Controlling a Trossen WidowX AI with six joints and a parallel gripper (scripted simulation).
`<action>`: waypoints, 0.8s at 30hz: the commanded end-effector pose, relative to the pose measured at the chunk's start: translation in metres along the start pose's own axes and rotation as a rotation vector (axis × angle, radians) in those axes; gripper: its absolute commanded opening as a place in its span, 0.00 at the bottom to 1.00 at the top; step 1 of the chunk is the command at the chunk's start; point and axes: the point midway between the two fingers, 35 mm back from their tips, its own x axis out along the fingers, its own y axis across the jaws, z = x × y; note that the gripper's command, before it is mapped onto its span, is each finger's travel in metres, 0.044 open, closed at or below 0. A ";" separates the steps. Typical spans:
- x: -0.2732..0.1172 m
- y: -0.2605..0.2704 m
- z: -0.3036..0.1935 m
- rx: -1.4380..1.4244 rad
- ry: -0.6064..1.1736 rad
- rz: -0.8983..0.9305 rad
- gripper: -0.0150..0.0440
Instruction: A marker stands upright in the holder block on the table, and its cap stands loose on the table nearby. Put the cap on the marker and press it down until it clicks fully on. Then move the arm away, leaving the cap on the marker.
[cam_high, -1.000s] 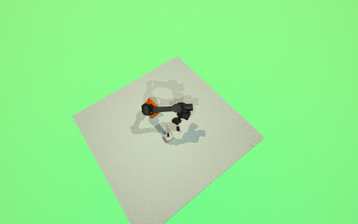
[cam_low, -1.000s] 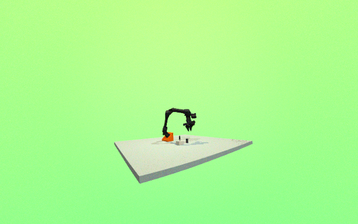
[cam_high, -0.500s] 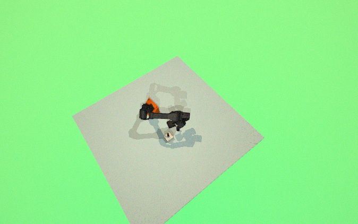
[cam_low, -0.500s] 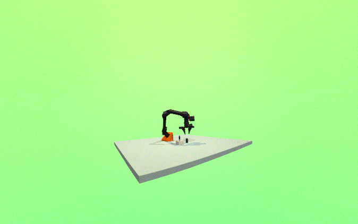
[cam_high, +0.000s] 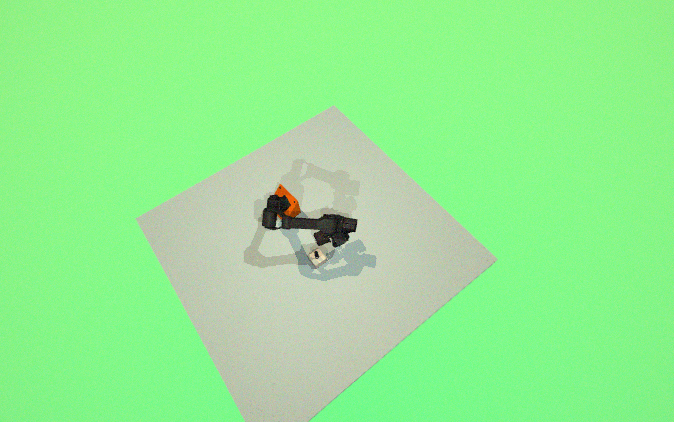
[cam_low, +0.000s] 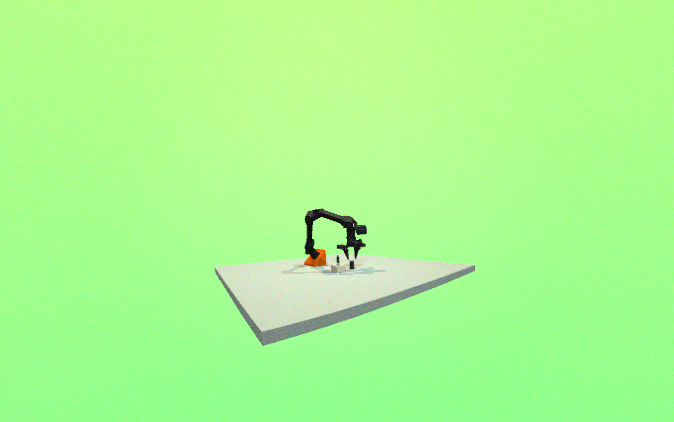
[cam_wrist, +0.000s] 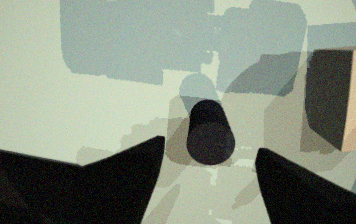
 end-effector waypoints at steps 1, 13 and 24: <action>0.007 0.000 0.000 -0.006 -0.002 -0.005 0.67; 0.026 0.000 0.000 -0.006 -0.002 -0.006 0.67; 0.044 -0.001 -0.001 -0.006 -0.003 -0.007 0.67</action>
